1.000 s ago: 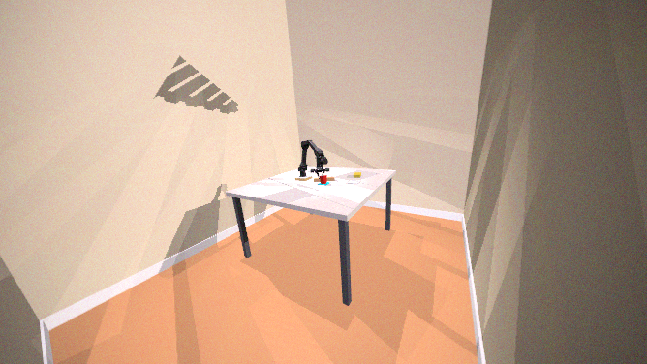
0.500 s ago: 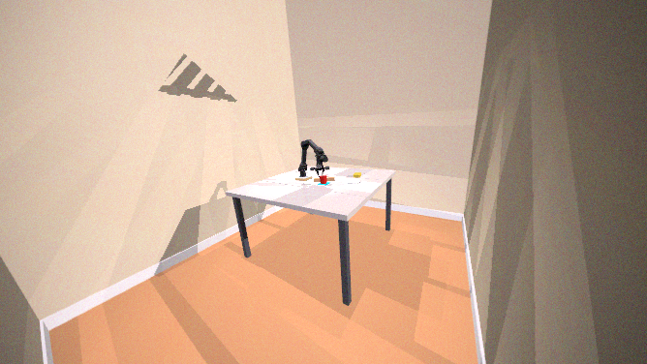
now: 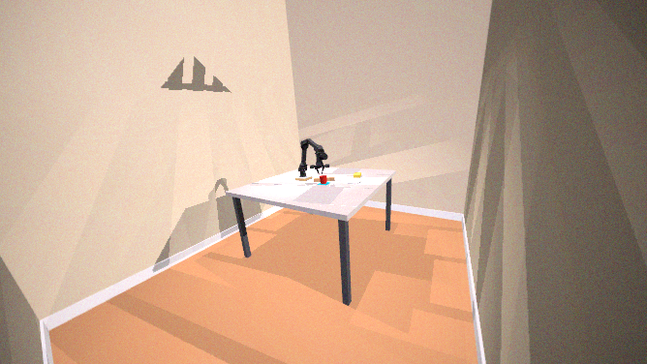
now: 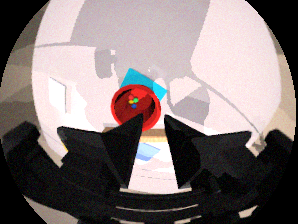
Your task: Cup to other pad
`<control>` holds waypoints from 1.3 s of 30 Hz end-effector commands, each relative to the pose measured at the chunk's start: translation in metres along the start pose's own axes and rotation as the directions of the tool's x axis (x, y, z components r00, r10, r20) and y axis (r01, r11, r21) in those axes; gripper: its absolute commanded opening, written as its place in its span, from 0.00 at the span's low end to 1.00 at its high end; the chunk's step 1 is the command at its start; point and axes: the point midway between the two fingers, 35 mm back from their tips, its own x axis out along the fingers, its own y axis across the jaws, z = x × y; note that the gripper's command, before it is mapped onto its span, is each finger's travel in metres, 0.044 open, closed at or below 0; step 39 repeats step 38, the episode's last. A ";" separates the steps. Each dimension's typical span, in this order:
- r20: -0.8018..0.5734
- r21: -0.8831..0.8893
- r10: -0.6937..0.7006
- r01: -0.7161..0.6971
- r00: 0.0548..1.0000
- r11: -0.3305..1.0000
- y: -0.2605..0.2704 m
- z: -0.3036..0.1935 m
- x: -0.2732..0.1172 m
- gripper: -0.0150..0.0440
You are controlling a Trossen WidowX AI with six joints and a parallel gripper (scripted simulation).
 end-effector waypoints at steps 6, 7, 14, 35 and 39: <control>0.001 -0.001 0.001 -0.001 1.000 1.000 0.000 0.000 -0.002 0.65; 0.001 -0.001 0.001 -0.001 1.000 1.000 0.000 0.000 -0.002 0.69; 0.001 -0.001 0.001 -0.001 1.000 1.000 0.000 0.000 -0.007 1.00; 0.008 -0.003 0.001 -0.001 1.000 1.000 0.002 -0.001 -0.067 1.00; 0.005 0.000 0.004 -0.004 1.000 1.000 0.002 0.000 -0.062 1.00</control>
